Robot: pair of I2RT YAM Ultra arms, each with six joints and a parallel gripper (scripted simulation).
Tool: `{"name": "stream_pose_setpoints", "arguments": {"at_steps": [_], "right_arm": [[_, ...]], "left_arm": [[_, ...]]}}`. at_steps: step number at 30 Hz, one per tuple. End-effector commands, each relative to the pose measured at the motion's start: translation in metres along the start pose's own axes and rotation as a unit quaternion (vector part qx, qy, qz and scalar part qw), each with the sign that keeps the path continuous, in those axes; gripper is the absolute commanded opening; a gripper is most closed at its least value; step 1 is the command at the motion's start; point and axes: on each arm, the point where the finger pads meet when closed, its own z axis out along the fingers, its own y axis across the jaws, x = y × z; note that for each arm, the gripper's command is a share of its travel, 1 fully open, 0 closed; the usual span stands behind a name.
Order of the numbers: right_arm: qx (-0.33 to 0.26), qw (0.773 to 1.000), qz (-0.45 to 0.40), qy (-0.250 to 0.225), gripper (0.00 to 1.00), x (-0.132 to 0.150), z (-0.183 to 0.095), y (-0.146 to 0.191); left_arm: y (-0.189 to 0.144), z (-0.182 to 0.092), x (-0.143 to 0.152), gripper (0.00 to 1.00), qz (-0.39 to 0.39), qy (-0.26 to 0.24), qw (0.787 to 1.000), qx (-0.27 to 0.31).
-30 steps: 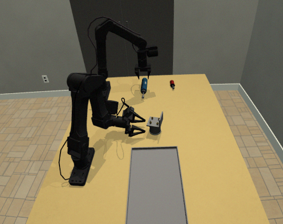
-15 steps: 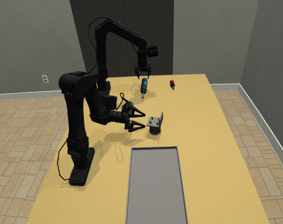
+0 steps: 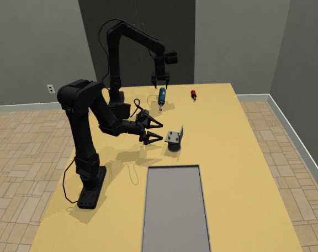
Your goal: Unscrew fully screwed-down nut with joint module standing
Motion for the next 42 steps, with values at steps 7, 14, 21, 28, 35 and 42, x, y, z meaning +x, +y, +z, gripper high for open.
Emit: {"name": "stream_pose_setpoints", "arguments": {"at_steps": [7, 14, 21, 28, 35, 42], "right_arm": [[0.013, 1.000, -0.007, 0.002, 0.86, -0.017, -0.002, 0.000], [0.013, 1.000, -0.007, 0.002, 0.86, -0.034, -0.007, 0.001], [0.013, 1.000, -0.007, 0.002, 0.86, -0.044, -0.009, 0.001], [0.013, 1.000, -0.007, 0.002, 0.86, -0.057, -0.012, 0.001], [0.013, 1.000, -0.007, 0.002, 0.86, -0.074, -0.017, 0.001], [0.013, 1.000, -0.007, 0.002, 0.86, -0.076, -0.018, 0.001]], "left_arm": [[-0.007, -0.010, -0.003, 0.65, 0.002, -0.005, 1.000, 0.011], [-0.007, -0.010, -0.003, 0.65, 0.002, -0.005, 1.000, 0.011], [-0.007, -0.010, -0.003, 0.65, 0.002, -0.005, 1.000, 0.011], [-0.007, -0.010, -0.003, 0.65, 0.002, -0.005, 1.000, 0.011], [-0.007, -0.010, -0.003, 0.65, 0.002, -0.005, 1.000, 0.011], [-0.007, -0.010, -0.003, 0.65, 0.002, -0.005, 1.000, 0.011]]}}
